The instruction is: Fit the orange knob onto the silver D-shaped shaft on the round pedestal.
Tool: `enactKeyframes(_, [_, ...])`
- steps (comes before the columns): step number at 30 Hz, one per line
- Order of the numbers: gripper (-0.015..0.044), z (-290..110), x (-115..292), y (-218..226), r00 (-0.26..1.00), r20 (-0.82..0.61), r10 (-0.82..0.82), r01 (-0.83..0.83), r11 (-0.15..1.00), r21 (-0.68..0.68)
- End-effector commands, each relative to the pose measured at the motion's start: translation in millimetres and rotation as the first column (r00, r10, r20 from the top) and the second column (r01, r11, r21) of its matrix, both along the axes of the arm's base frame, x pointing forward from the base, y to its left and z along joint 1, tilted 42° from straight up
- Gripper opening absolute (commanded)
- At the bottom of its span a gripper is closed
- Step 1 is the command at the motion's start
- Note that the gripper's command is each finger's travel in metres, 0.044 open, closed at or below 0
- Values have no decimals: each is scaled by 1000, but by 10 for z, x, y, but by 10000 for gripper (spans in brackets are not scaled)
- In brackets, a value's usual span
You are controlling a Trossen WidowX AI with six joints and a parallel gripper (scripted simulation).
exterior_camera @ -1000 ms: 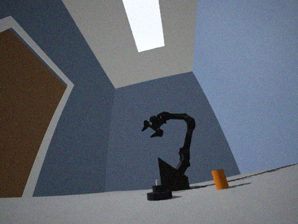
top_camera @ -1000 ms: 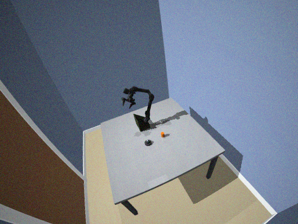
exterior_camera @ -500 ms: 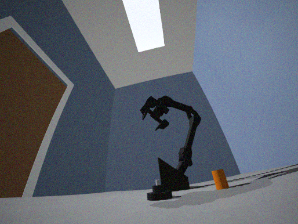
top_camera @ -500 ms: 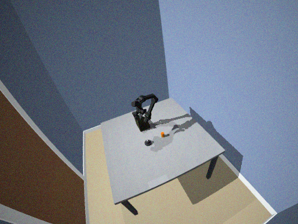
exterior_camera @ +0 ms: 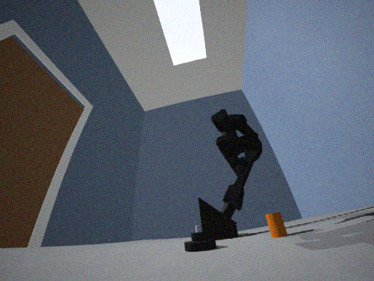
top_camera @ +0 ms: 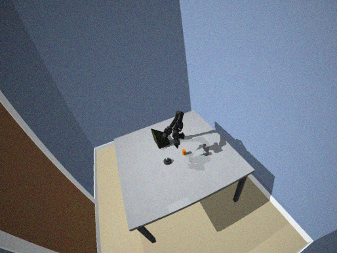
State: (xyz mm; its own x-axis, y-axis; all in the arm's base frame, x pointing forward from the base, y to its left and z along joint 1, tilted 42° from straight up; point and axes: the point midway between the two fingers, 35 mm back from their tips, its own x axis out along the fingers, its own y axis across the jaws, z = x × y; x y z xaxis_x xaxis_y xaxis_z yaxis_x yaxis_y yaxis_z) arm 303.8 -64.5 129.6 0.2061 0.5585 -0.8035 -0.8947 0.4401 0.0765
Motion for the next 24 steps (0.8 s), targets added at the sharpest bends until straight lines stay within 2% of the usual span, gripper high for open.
enactKeyframes(1, [440,18,-2,662,989,-28,144,-141,987,75])
enactKeyframes(4, [440,11,-36,905,979,-43,200,-195,975,106])
enactKeyframes(9, [440,-3,-34,918,979,-43,200,-195,975,106])
enactKeyframes(13, [440,-233,-21,1126,979,-42,200,-195,975,107])
enactKeyframes(24, [440,-368,-16,1244,979,-41,200,-195,975,108])
